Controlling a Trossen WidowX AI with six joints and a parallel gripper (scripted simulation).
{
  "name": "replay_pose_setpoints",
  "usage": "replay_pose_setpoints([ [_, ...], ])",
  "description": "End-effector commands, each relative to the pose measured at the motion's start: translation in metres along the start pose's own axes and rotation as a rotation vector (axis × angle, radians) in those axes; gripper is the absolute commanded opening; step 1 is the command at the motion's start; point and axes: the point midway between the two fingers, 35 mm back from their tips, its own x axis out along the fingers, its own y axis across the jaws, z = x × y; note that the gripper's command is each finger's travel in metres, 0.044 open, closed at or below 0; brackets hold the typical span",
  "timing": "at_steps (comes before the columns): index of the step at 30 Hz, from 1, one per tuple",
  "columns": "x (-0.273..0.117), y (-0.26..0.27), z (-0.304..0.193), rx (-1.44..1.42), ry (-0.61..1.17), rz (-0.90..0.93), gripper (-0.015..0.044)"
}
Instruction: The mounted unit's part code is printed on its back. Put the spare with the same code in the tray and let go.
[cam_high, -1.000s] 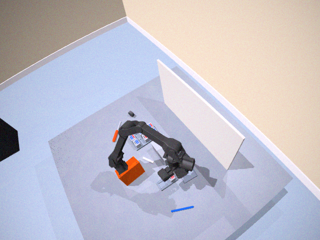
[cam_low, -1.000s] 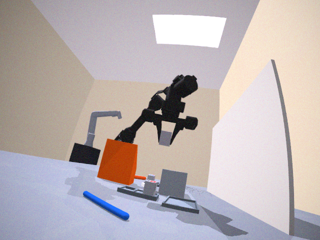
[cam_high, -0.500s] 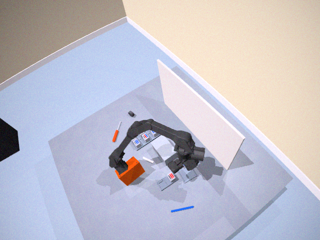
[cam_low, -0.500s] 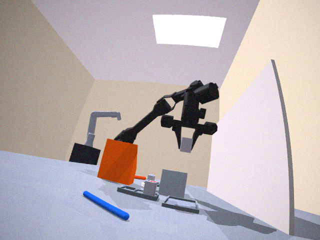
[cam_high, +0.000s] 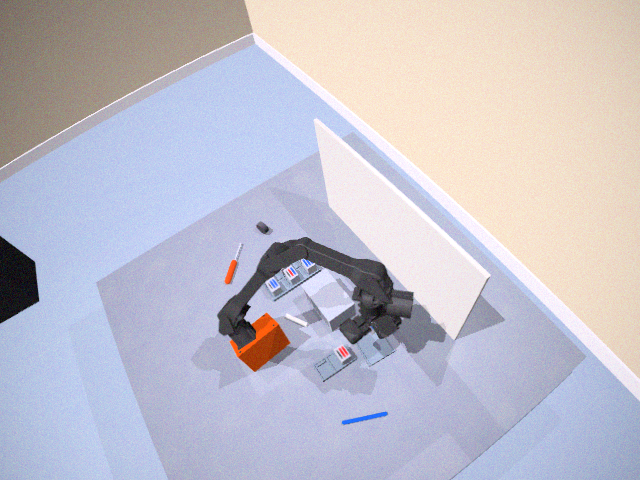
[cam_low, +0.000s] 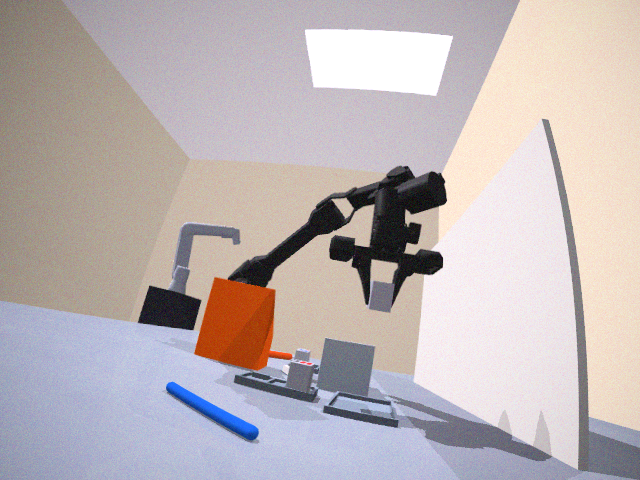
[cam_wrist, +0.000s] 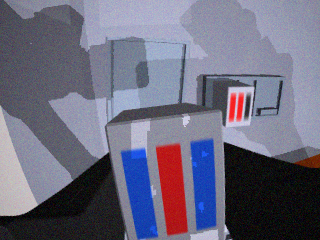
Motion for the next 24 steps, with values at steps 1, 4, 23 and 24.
replay_pose_setpoints([
  [1, 0.005, 0.001, 0.000, 0.006, 0.001, 0.005, 0.0000],
  [4, 0.008, 0.002, 0.001, 0.006, 0.001, 0.005, 0.0000],
  [23, 0.030, 0.005, 0.002, 0.006, 0.000, 0.006, 0.0000],
  [24, 0.032, 0.005, 0.002, 0.006, 0.000, 0.006, 0.0000],
])
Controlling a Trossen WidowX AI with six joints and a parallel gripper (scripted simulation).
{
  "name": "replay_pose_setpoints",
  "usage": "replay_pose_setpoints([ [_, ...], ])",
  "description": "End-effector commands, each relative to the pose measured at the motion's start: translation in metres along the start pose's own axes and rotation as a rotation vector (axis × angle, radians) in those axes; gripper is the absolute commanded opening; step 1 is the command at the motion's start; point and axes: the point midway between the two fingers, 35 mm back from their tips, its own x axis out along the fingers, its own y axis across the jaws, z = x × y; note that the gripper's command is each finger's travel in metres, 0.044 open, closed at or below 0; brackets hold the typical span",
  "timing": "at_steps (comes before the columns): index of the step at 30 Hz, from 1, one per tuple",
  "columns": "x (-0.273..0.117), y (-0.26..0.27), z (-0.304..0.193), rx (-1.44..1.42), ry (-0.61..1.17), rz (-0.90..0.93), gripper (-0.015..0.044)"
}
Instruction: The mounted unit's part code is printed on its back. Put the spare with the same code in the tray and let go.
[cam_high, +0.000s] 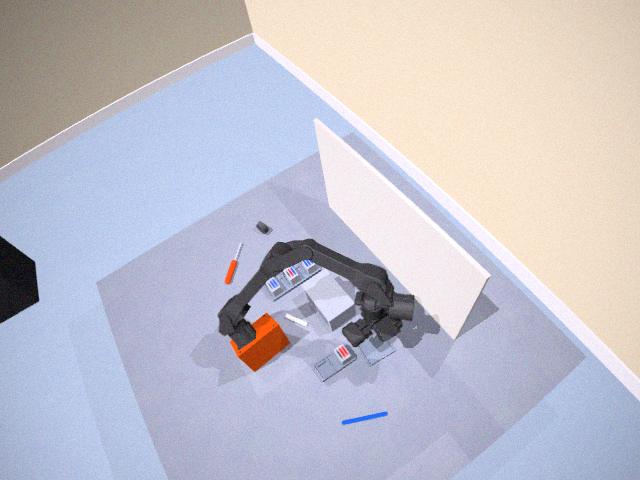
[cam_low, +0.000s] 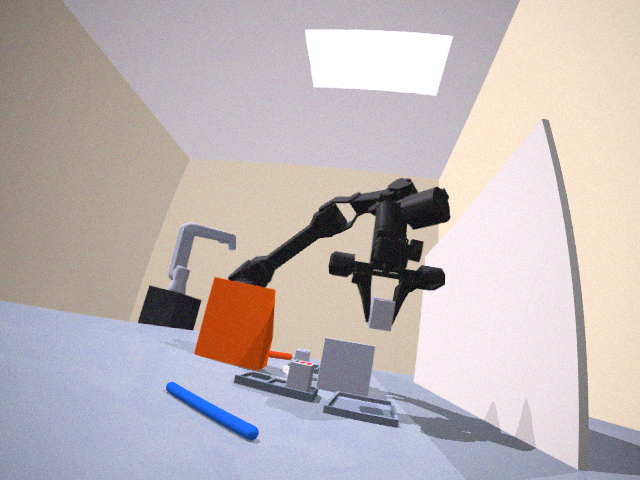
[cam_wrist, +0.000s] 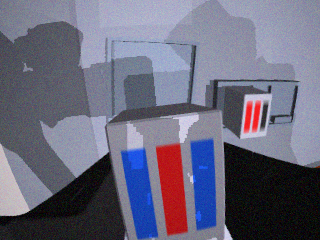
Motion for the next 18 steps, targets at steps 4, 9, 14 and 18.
replay_pose_setpoints([
  [4, 0.008, 0.001, 0.000, 0.006, 0.002, 0.005, 0.0000],
  [9, 0.014, 0.002, 0.001, 0.006, 0.001, 0.006, 0.0000],
  [14, 0.020, 0.002, 0.001, 0.006, 0.002, 0.006, 0.0000],
  [18, 0.024, 0.002, 0.001, 0.006, 0.002, 0.006, 0.0000],
])
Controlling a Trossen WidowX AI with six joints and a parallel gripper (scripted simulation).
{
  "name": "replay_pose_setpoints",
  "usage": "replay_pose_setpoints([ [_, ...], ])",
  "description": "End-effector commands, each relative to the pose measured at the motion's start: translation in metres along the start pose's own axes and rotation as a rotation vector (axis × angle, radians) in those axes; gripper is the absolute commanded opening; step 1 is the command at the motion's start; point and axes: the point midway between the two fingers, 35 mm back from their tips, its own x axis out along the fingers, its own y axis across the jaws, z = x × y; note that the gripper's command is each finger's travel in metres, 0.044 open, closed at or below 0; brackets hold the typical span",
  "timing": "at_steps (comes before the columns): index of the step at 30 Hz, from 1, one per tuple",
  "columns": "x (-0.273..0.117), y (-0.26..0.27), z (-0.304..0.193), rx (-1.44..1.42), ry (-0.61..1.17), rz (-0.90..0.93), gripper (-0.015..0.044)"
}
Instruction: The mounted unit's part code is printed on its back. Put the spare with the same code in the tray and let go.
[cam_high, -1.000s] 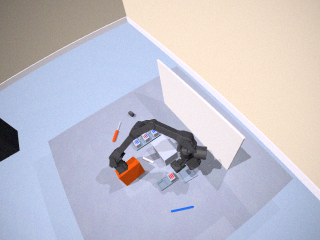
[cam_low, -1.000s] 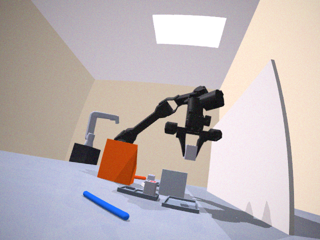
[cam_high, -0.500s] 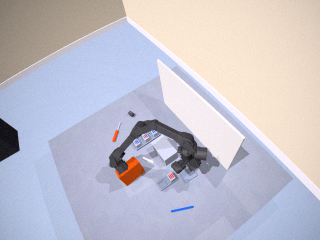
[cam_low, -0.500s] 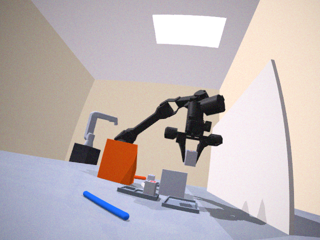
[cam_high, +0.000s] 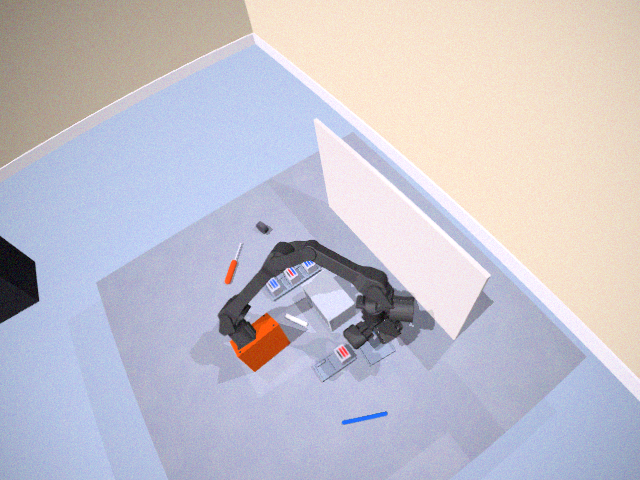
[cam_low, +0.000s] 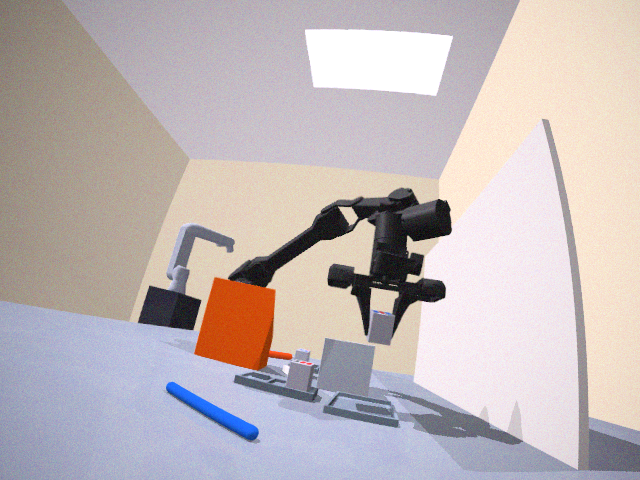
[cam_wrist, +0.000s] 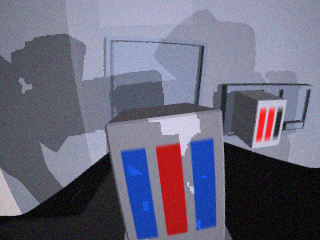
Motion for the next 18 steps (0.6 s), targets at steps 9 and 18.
replay_pose_setpoints([
  [9, 0.014, 0.001, 0.000, 0.006, 0.002, 0.006, 0.0000],
  [18, 0.024, 0.001, 0.000, 0.006, 0.003, 0.006, 0.0000],
])
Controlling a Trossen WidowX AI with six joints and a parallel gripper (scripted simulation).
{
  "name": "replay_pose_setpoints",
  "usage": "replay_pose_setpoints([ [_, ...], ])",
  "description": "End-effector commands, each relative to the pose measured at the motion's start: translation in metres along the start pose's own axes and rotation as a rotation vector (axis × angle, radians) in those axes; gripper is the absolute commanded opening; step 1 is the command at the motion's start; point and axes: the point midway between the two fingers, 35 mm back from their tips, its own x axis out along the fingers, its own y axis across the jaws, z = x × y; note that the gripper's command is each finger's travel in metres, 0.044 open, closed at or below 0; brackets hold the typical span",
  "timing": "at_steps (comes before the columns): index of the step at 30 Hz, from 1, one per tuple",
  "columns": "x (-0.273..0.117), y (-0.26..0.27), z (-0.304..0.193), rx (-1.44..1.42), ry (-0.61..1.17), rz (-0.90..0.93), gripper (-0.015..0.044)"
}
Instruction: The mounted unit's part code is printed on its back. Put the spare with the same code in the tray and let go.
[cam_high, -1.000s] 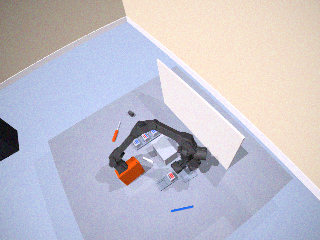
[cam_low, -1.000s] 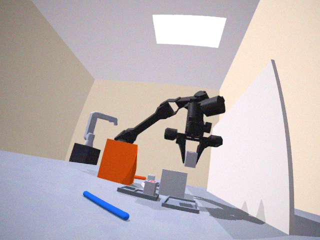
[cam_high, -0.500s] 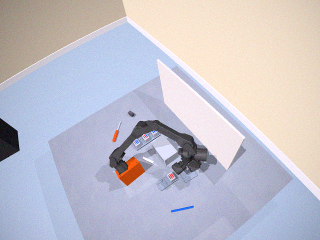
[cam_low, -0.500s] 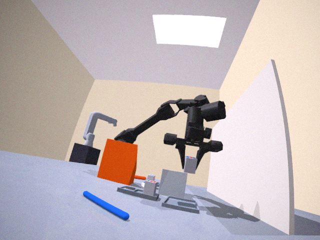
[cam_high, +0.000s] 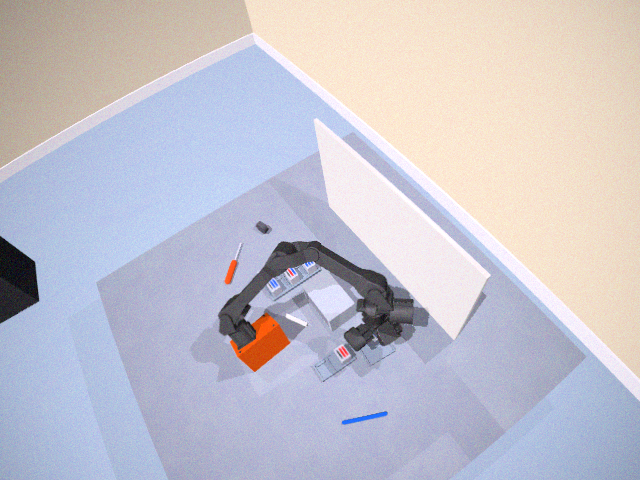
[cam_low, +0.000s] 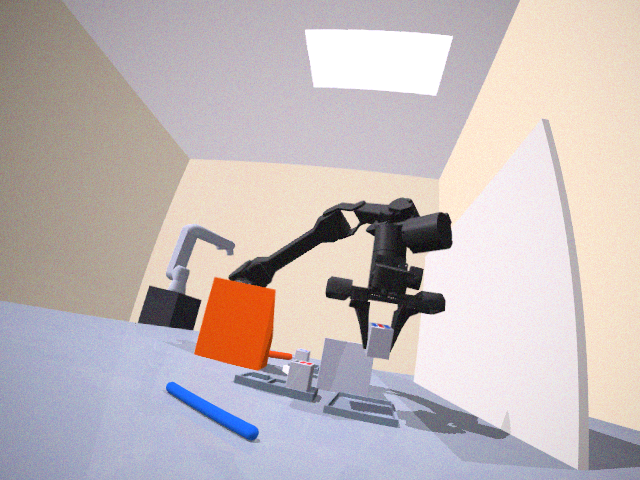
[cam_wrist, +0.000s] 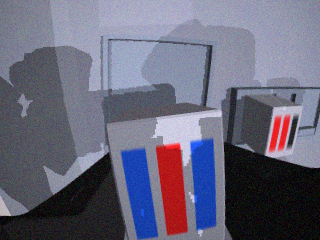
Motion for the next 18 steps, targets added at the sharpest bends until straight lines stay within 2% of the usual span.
replay_pose_setpoints([
  [1, 0.004, 0.000, 0.000, 0.007, 0.002, 0.006, 0.0000],
  [18, 0.024, 0.000, -0.001, 0.006, 0.004, 0.006, 0.0000],
])
